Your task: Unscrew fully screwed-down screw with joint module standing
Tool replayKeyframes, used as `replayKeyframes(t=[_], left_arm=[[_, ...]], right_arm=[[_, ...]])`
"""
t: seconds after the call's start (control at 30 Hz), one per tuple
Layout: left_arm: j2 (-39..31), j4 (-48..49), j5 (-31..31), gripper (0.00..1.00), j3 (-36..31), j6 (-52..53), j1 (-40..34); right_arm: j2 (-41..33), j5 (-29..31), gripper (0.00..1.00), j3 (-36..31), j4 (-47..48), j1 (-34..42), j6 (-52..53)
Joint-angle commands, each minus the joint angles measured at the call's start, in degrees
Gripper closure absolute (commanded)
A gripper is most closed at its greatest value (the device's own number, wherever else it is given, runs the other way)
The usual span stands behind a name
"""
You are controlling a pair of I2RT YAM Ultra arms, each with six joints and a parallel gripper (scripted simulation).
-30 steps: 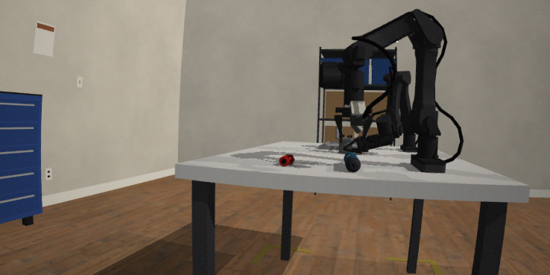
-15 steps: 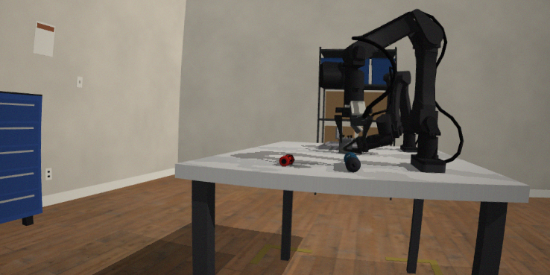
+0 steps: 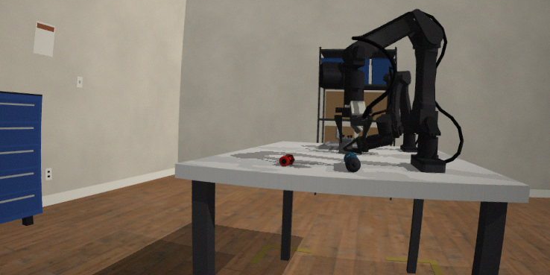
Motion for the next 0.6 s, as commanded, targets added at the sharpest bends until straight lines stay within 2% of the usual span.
replayKeyframes(t=[0.0,0.57], left_arm=[[-0.20,-0.39,-0.05,0.35,0.48,0.22,0.07],[-0.20,-0.39,-0.05,0.35,0.48,0.22,0.07]], right_arm=[[-0.45,0.31,0.14,0.15,0.06,-0.01,0.04],[-1.96,1.40,0.14,-1.47,-1.28,1.25,1.08]])
